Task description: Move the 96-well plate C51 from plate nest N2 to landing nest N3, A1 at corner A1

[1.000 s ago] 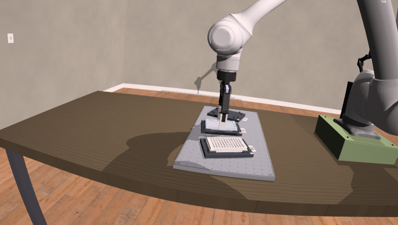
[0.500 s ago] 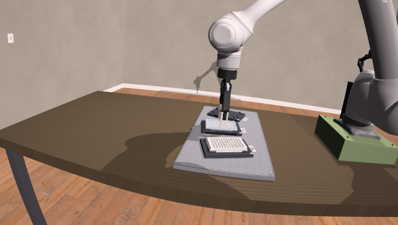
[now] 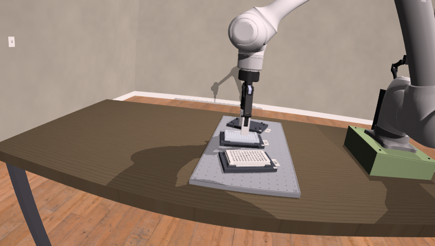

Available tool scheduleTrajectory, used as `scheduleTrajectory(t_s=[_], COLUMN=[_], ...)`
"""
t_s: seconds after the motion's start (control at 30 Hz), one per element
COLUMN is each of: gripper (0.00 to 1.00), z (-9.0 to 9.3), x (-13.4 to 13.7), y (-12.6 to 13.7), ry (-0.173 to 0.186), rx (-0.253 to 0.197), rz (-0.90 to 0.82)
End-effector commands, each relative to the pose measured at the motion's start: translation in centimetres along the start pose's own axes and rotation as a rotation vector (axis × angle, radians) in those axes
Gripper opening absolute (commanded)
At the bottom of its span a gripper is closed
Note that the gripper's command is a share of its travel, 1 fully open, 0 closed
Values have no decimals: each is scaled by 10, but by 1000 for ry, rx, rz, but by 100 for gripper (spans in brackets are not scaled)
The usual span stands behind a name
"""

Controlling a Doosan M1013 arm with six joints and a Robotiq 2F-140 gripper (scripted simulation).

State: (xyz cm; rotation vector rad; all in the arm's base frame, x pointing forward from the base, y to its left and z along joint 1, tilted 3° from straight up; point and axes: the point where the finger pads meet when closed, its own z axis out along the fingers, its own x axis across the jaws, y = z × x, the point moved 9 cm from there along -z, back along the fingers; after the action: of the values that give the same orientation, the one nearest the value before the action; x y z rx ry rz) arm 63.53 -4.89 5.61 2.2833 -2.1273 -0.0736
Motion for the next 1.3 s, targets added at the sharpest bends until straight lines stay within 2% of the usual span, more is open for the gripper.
scheduleTrajectory(t_s=[0.0,0.5,1.27], gripper=[66,66,66], z=[-8,-19,-20], x=[-3,-3,-3], y=[-2,-2,-2], ry=[0,0,0], rx=[2,2,2], rz=[-1,-1,-1])
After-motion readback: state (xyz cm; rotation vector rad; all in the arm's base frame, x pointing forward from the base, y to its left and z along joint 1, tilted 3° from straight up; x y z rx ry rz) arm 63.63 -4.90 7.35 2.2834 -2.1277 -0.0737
